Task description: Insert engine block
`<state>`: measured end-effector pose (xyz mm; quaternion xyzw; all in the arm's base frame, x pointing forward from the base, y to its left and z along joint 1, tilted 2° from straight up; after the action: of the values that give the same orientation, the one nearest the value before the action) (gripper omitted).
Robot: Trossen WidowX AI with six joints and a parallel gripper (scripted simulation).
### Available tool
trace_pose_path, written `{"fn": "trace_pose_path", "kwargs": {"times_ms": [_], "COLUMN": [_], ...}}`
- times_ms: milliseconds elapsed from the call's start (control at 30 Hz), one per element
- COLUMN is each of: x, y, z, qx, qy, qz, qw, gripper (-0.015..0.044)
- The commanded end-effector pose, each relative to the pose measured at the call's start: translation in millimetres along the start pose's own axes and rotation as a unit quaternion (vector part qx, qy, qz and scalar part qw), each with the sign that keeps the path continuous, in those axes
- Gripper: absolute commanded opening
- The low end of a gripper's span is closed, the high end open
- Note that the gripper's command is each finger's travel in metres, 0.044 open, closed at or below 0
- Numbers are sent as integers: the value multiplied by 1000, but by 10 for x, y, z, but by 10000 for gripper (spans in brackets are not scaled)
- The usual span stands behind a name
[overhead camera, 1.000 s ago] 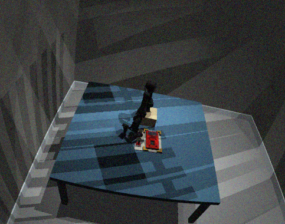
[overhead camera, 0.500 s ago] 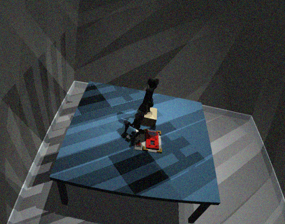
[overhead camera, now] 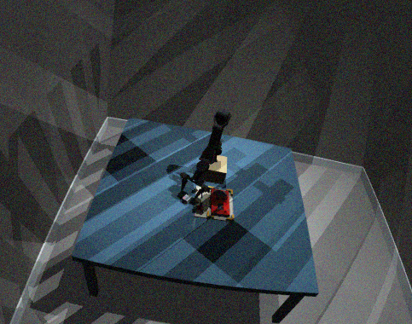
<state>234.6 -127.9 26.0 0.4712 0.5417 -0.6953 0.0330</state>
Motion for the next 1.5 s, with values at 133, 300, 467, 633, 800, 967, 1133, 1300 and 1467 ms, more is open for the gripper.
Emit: {"fn": "trace_pose_path", "kwargs": {"times_ms": [133,300,467,633,800,967,1133,1300,1467], "x": [0,-6,-146,-317,-499,-692,-751,-751,-781], "y": [3,10,154,239,238,153,112,112,137], "z": [0,-1,-18,-22,-13,7,14,14,17], "qx": [0,0,2,2,0,-4,-6,-6,-6], "qy": [0,0,-6,-9,-7,-1,2,2,2], "qz": [0,-3,-76,-161,-244,-326,-350,-350,-350], "qw": [1000,1000,997,987,970,945,937,937,937], "gripper": [440,440,440,440,440,440,440,440,440]}}
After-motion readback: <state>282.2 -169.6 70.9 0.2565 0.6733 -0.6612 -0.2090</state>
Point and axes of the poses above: the point midway between the two fingers, 35 mm back from their tips, its own y axis out along the fingers, its own z axis across the jaws, x = y × z, the point moved 6 cm from there along -y, back along the fingers, and after that the axes turned 1 degree about -y, right-handed, at the moved point
